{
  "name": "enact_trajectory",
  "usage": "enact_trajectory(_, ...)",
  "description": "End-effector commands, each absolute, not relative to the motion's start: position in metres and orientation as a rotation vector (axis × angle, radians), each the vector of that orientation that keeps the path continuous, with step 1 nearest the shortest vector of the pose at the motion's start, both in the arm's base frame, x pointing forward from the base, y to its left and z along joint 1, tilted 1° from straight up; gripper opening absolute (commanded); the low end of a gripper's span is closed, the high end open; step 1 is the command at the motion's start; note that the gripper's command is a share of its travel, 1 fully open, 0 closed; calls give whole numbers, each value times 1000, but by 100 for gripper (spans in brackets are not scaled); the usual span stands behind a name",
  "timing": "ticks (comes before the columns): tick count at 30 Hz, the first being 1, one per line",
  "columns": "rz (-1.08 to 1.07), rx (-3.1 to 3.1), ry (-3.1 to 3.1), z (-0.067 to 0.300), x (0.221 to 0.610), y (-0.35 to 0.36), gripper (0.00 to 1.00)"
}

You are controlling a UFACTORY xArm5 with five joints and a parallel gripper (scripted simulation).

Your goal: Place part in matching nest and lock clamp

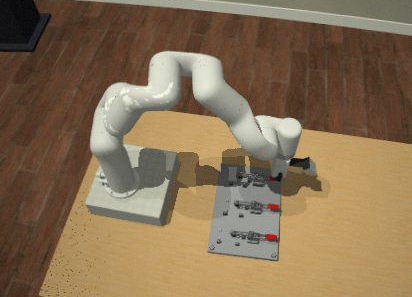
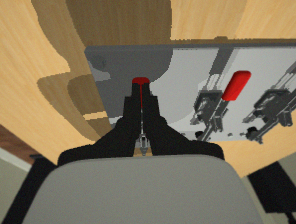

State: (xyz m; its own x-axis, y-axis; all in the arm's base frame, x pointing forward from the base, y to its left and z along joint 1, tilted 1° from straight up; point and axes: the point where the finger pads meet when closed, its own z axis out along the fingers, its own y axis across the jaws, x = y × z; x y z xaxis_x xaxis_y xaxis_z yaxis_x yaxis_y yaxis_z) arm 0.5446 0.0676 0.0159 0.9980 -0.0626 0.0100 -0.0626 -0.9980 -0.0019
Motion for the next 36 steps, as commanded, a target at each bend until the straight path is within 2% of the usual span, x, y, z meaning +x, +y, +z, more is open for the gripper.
enact_trajectory(1,-22,-3138,98,17,546,68,0)
enact_trajectory(36,-22,-3138,98,14,546,68,0)
